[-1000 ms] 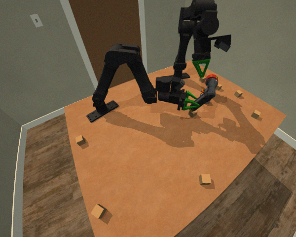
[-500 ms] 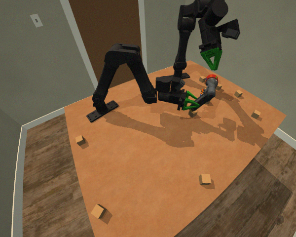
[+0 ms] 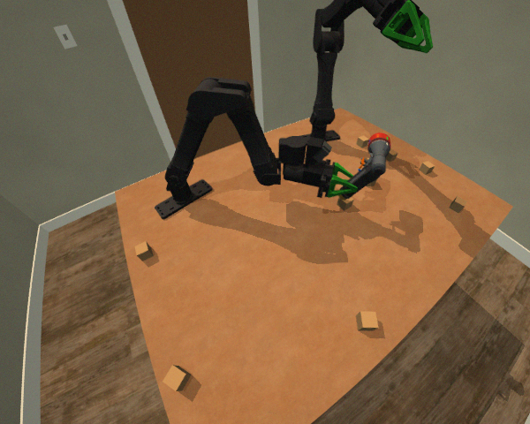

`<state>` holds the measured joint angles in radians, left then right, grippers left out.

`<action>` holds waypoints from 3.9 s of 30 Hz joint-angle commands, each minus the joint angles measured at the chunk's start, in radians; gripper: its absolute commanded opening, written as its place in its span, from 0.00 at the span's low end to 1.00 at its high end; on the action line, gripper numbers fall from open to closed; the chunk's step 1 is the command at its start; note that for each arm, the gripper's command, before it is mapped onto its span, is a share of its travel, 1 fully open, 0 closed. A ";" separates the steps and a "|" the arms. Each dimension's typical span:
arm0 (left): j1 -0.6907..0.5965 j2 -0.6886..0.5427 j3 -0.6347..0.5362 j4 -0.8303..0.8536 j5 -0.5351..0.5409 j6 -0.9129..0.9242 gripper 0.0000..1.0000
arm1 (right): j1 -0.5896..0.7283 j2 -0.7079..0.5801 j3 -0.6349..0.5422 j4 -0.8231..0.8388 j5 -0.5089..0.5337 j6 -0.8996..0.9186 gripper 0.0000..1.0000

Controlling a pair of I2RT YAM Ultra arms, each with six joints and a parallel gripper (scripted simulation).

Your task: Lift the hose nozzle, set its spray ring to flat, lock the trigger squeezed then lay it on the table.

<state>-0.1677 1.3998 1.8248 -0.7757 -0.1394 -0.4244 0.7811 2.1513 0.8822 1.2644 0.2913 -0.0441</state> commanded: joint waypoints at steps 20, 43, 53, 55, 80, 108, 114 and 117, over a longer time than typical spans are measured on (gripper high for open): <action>0.156 -0.360 -0.219 0.764 0.131 0.503 0.36 | 0.006 -0.057 0.049 0.108 -0.001 0.010 0.36; 0.165 -0.385 -0.765 0.819 0.134 0.432 0.36 | 0.006 -0.057 0.049 0.108 -0.001 0.010 0.36; 0.162 -0.365 -0.736 0.773 0.132 0.435 0.36 | 0.006 -0.057 0.049 0.109 -0.001 0.010 0.36; 0.162 -0.353 -0.735 0.769 0.132 0.435 0.36 | 0.006 -0.057 0.049 0.109 -0.001 0.010 0.36; 0.163 -0.360 -0.734 0.780 0.133 0.433 0.36 | 0.006 -0.057 0.049 0.109 -0.001 0.010 0.36; 0.157 -0.365 -0.726 0.792 0.130 0.435 0.36 | 0.009 -0.511 0.039 -0.610 -0.176 -0.520 0.36; 0.157 -0.365 -0.726 0.792 0.130 0.435 0.36 | 0.006 -0.653 0.039 -0.824 -0.225 -0.640 0.36; 0.157 -0.365 -0.726 0.792 0.130 0.436 0.36 | 0.011 -0.742 0.040 -0.934 -0.248 -0.722 0.36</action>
<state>-0.0017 1.0435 1.0554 -0.0093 -0.0025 0.0051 0.7856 1.5051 0.8799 0.4129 0.0837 -0.6735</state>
